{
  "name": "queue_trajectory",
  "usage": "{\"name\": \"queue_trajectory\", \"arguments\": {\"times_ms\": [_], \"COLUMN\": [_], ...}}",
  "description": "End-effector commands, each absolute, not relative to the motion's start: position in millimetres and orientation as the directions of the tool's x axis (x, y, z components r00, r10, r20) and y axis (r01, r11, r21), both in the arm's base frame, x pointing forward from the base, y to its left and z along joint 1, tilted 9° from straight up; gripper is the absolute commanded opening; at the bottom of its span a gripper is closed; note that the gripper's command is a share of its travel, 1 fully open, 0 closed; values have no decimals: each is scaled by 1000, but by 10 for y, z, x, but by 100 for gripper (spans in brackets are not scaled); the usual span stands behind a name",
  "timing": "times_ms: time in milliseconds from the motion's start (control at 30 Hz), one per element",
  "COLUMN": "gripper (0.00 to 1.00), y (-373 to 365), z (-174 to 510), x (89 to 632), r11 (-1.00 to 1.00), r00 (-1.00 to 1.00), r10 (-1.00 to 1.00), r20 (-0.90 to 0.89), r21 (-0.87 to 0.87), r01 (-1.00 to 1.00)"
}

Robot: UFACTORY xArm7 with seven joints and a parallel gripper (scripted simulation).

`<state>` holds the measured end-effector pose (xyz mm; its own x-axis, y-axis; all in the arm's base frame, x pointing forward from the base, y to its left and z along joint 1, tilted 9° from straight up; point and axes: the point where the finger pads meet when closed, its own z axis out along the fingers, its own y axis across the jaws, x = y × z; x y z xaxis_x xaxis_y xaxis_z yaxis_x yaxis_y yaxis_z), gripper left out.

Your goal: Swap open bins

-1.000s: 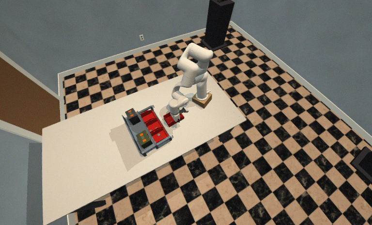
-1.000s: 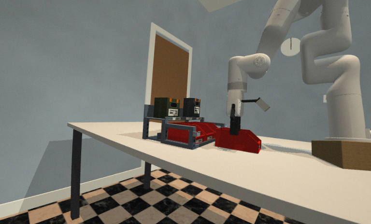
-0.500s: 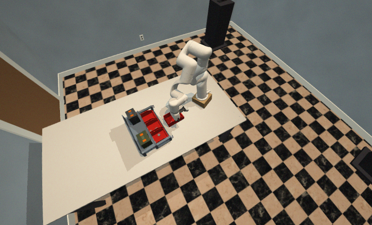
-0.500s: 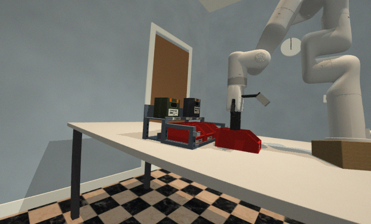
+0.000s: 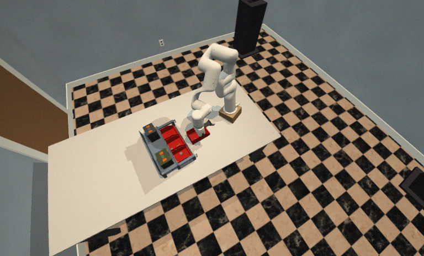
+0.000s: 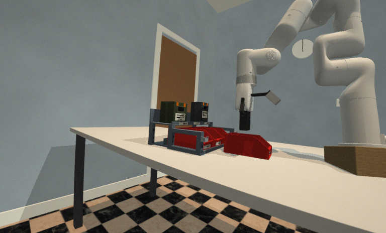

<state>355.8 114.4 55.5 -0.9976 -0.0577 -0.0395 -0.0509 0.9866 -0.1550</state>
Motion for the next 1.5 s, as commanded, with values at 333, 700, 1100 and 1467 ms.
{"name": "queue_trajectory", "arguments": {"times_ms": [333, 700, 1100, 1467], "gripper": [26, 26, 26, 26], "y": [1183, 1202, 1214, 1217], "z": [788, 910, 993, 1011], "x": [3542, 3534, 3529, 3527], "r11": [987, 987, 987, 987], "r00": [-997, -997, -997, -997], "r10": [-60, -60, -60, -60], "r20": [-54, -54, -54, -54], "r21": [-154, -154, -154, -154], "r01": [-51, -51, -51, -51]}}
